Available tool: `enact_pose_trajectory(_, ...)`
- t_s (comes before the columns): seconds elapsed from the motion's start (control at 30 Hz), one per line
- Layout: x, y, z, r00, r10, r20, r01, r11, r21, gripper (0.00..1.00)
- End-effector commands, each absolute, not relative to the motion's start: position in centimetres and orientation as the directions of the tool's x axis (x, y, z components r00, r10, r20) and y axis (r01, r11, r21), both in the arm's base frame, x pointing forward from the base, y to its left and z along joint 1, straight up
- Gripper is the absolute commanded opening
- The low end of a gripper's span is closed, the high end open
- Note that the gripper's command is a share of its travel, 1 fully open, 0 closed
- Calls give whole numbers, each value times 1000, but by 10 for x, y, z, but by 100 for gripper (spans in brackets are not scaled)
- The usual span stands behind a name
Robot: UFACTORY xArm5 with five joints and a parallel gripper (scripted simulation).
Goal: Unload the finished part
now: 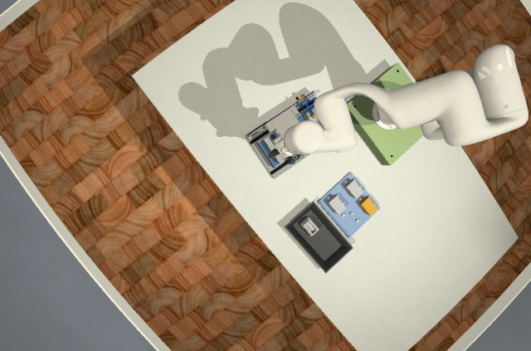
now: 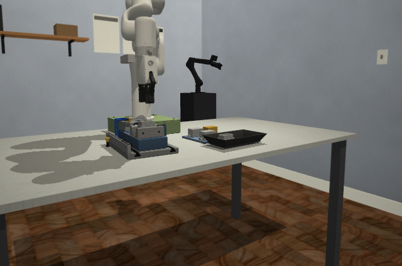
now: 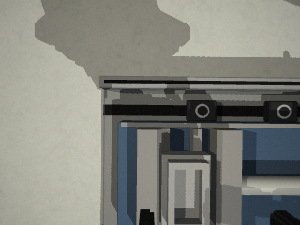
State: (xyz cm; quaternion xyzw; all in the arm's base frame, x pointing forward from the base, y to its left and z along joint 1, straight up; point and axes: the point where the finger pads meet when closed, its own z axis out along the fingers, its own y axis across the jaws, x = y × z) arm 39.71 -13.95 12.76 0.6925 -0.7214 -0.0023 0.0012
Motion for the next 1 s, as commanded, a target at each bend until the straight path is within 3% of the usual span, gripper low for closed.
enact_pose_trajectory(0.0, 398, -140, 129, -41, -999, 0, -999, 41, 1, 69)
enact_pose_trajectory(0.97, 398, -140, 114, -41, -999, 0, -999, 41, 1, 69)
